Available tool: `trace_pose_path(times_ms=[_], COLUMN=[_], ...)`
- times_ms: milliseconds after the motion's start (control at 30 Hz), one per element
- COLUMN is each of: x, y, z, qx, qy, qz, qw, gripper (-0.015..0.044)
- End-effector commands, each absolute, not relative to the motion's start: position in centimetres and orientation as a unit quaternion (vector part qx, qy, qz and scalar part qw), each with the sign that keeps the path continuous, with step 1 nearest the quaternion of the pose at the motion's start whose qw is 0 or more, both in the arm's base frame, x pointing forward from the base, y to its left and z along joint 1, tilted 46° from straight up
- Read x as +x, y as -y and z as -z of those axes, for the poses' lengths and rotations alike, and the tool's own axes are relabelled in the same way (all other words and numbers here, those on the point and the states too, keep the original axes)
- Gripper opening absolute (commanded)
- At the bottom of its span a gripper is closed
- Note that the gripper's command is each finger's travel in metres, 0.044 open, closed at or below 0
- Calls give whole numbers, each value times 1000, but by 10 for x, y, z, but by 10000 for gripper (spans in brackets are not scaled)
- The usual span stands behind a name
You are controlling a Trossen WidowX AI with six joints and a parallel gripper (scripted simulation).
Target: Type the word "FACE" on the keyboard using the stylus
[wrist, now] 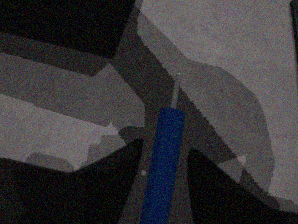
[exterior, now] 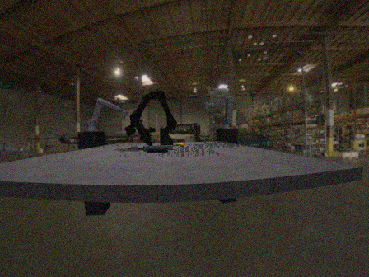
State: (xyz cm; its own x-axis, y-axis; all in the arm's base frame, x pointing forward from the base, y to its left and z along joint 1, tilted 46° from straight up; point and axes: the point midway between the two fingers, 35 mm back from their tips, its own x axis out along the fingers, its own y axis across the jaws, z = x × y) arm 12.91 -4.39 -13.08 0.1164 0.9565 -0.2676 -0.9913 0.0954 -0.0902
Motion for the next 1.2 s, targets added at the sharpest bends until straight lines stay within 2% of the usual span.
trace_pose_path(times_ms=[0,133,300,400,1167], x=[130,130,129,129,123], y=[41,40,42,42,77], z=[133,134,133,133,98], qx=[-123,-123,-124,-124,-124], qy=[-71,-71,-70,-70,-71], qz=[-659,-659,-661,-661,-661], qw=[738,738,737,737,737], gripper=[150,150,19,0,0])
